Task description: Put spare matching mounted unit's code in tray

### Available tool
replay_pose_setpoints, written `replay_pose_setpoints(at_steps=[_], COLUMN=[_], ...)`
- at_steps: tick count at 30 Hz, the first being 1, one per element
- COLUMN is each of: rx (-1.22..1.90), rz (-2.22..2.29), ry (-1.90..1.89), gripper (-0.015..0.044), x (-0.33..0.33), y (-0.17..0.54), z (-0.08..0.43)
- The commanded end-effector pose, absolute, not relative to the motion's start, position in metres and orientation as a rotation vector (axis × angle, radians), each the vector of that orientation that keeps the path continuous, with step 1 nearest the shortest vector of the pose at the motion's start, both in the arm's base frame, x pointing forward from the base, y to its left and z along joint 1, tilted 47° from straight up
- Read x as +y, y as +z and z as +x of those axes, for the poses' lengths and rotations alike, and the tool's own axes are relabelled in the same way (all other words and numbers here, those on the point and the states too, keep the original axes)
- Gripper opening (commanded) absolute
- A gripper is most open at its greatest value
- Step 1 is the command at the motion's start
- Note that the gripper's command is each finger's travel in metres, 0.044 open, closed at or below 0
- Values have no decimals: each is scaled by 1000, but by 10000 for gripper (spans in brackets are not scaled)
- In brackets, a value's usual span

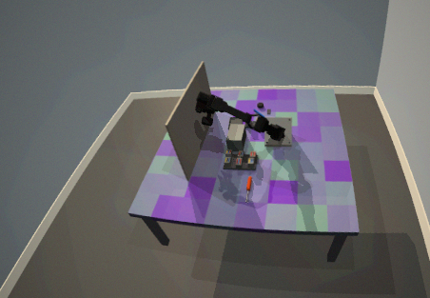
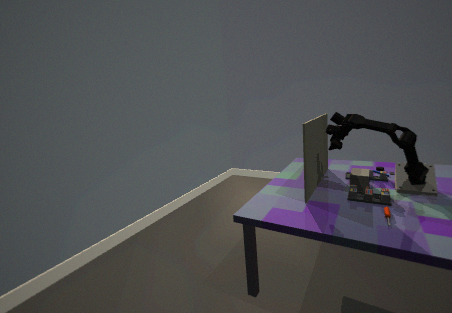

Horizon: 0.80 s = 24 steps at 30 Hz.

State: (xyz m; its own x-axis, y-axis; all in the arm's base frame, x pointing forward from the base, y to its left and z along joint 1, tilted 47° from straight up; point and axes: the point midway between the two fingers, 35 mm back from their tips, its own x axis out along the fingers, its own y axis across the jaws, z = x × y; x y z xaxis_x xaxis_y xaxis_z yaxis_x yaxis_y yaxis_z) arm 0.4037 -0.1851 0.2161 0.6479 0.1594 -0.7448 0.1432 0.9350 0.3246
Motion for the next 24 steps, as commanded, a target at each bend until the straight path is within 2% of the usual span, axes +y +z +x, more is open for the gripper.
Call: replay_pose_setpoints(at_steps=[1, 12, 24], rx=[873, 876, 905], rz=[367, 359, -159], ry=[29, 39, 718], gripper=[440, 440, 440], x=[-183, -180, -24], y=[219, 219, 225], z=[403, 402, 291])
